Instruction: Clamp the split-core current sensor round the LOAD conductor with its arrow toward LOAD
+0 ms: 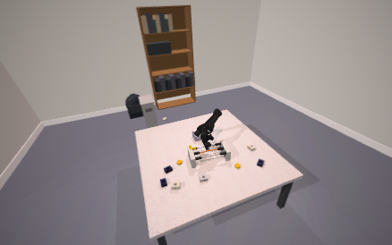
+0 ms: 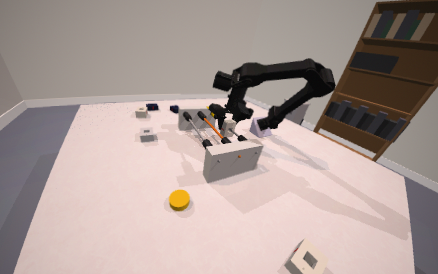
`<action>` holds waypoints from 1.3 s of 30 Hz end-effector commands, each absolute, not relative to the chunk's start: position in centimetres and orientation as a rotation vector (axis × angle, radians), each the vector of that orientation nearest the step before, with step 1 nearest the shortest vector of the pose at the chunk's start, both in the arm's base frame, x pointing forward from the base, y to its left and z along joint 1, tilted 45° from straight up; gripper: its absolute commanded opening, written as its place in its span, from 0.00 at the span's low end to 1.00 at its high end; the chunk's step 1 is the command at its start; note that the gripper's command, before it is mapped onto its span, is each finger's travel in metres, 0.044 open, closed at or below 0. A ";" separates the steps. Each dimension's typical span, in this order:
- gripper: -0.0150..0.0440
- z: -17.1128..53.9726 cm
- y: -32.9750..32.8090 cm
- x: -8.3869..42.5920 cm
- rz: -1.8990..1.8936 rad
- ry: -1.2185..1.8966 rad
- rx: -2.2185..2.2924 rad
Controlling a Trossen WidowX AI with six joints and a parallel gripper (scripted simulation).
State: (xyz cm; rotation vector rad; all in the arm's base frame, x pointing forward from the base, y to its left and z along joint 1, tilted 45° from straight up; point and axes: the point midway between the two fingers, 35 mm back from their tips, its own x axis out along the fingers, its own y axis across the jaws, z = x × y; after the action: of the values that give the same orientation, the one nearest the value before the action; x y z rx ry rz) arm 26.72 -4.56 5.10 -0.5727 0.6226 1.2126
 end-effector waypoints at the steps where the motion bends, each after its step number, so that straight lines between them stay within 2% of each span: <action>1: 0.60 5.1 -4.6 26.7 1.213 0.623 -0.573; 13: 0.46 5.1 -4.6 26.7 1.213 0.623 -0.573; 18: 0.25 5.3 -4.7 26.7 1.176 0.608 -0.583; 39: 0.25 5.1 -4.7 26.6 1.231 0.628 -0.570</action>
State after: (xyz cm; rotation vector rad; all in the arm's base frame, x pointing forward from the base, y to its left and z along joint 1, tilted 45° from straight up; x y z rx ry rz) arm 26.65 -4.63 5.18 -0.5688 0.6261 1.2223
